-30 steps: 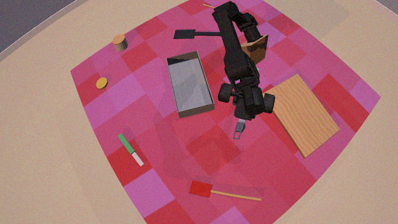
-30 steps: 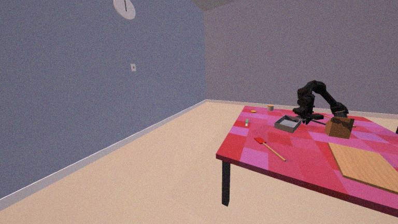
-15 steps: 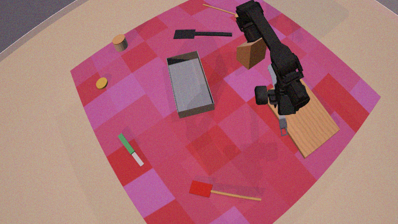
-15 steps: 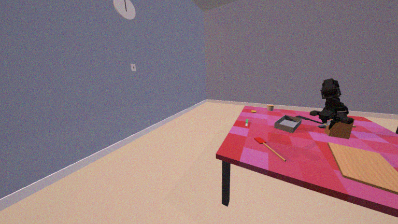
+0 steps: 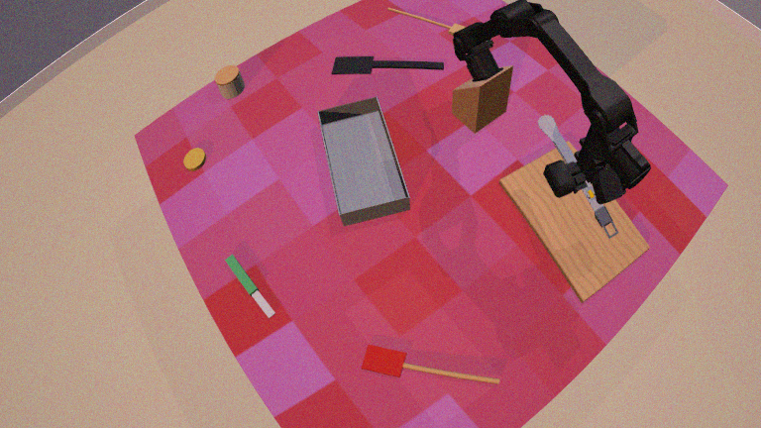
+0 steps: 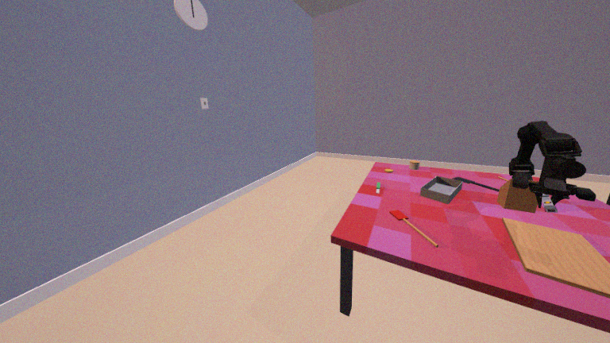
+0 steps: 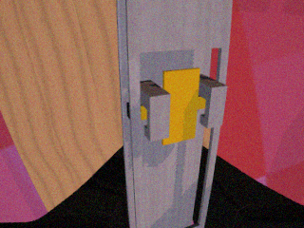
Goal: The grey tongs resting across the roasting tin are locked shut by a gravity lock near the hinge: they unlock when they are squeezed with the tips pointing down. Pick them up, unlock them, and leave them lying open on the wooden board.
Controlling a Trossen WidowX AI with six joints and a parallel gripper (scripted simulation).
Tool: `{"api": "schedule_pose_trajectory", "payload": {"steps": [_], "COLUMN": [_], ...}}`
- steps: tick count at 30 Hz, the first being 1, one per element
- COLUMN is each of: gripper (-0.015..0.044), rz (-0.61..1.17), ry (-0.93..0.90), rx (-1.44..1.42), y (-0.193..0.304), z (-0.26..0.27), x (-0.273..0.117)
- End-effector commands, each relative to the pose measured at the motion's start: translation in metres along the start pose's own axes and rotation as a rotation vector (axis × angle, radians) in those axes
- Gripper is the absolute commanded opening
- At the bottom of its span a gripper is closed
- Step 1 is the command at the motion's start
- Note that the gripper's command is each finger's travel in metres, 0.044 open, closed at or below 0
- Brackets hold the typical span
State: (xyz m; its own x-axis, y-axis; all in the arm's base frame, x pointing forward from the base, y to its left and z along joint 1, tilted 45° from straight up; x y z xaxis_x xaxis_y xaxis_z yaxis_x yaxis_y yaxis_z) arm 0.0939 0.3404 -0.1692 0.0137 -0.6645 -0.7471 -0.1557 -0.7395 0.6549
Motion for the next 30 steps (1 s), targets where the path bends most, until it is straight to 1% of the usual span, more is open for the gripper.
{"api": "schedule_pose_trajectory", "payload": {"steps": [1, 6, 15, 30], "gripper": [-0.015, -0.015, -0.015, -0.015], "rz": [-0.001, 0.009, -0.005, -0.216], "ry": [0.0, -0.001, 0.0, 0.018], "rx": [-0.094, -0.17, -0.173, -0.177], "y": [-0.005, -0.005, -0.006, -0.016], "z": [0.033, 0.061, 0.062, 0.065], "x": [0.003, 0.009, 0.01, 0.017]}}
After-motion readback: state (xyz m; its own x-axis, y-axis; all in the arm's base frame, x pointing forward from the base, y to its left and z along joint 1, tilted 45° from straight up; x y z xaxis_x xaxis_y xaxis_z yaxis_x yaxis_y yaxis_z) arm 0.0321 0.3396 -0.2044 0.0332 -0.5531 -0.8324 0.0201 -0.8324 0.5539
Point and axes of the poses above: the point midway between the two fingers, 35 mm back from their tips, its own x axis out along the fingers, its own z axis across the jaws, y = z × x, the point moved 4 cm from there along -x, back along the fingers, and after that the axes turned 10 degrees about -x, right-handed, at the moved point
